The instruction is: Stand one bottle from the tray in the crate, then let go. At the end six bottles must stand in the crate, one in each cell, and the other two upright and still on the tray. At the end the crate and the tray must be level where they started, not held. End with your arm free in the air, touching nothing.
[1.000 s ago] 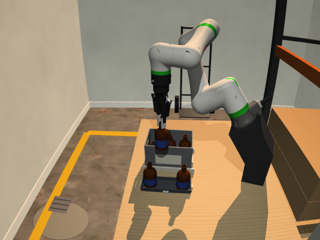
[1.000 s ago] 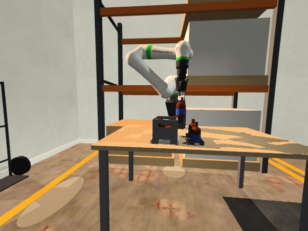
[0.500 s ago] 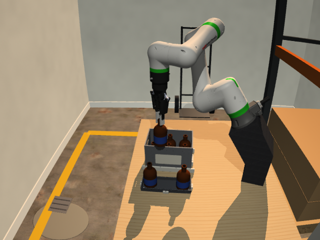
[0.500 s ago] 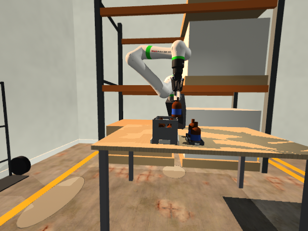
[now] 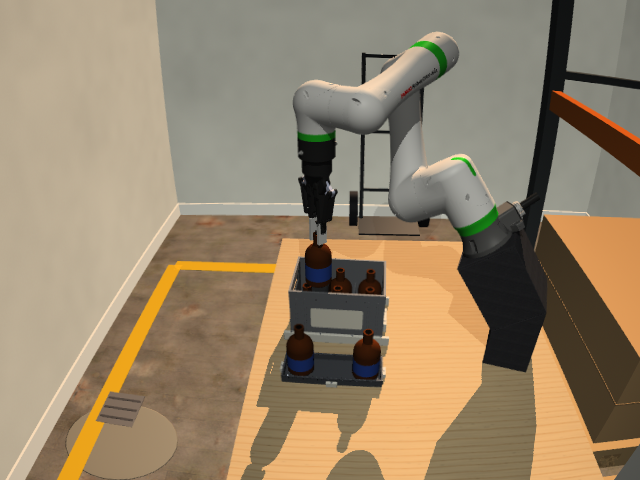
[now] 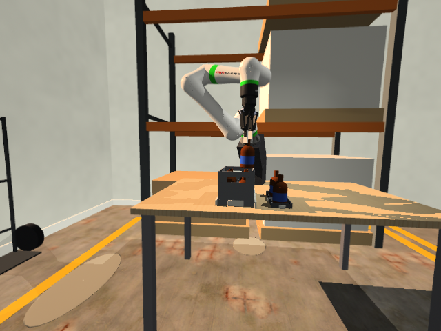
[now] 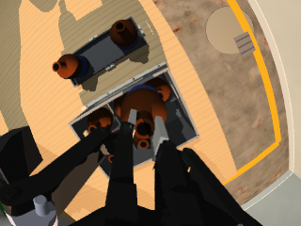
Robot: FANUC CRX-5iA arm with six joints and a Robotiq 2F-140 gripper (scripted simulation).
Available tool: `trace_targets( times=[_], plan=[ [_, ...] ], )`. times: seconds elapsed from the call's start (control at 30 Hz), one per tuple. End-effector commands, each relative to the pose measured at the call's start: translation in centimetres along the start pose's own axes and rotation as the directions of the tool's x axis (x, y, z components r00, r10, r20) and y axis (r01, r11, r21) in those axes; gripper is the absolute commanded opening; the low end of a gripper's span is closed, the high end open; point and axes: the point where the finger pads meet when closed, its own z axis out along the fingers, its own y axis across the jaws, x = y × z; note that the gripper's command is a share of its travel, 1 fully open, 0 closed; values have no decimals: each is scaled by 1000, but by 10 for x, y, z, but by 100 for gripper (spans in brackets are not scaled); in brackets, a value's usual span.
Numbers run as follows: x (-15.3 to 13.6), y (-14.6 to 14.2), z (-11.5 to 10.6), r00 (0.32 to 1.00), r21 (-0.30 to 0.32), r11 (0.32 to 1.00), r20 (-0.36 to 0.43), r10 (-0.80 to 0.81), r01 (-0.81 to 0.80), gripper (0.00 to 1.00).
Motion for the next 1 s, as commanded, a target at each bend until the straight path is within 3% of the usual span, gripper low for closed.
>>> trace_targets(
  times=[0.0,0.97],
  plan=[
    [-2,5,0,1000,2,1000,0,0,0,0],
    [-25,48,0,1000,2,1000,0,0,0,0]
  ],
)
